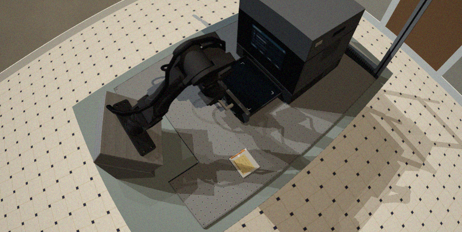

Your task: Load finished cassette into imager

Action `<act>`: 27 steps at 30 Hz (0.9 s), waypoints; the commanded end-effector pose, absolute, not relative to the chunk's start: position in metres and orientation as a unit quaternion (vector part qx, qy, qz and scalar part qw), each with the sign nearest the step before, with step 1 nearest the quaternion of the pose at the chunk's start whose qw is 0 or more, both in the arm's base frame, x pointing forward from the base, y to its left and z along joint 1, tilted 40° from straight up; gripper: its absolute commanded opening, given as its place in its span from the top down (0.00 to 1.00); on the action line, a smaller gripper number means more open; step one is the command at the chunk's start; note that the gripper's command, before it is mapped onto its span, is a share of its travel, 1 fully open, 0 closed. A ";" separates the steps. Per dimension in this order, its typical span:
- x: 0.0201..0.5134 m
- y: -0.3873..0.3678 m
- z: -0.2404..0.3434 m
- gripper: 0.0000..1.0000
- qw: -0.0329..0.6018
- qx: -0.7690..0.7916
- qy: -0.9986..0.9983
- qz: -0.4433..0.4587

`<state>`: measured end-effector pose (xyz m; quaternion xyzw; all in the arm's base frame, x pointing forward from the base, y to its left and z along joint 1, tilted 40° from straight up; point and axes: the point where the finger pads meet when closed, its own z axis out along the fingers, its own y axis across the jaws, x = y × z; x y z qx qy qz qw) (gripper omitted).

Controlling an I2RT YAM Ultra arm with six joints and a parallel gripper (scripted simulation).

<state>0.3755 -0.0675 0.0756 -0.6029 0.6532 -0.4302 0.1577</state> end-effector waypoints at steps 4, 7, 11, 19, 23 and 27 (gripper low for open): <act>0.376 -0.066 0.073 0.65 0.148 -0.604 0.659 -0.423; 0.378 -0.064 0.079 0.65 0.158 -0.603 0.656 -0.425; 0.374 -0.066 0.075 0.65 0.153 -0.604 0.656 -0.425; 0.374 -0.066 0.075 0.65 0.153 -0.604 0.656 -0.425; 0.374 -0.066 0.075 0.65 0.153 -0.604 0.656 -0.425; 0.374 -0.062 0.082 0.65 0.161 -0.602 0.655 -0.428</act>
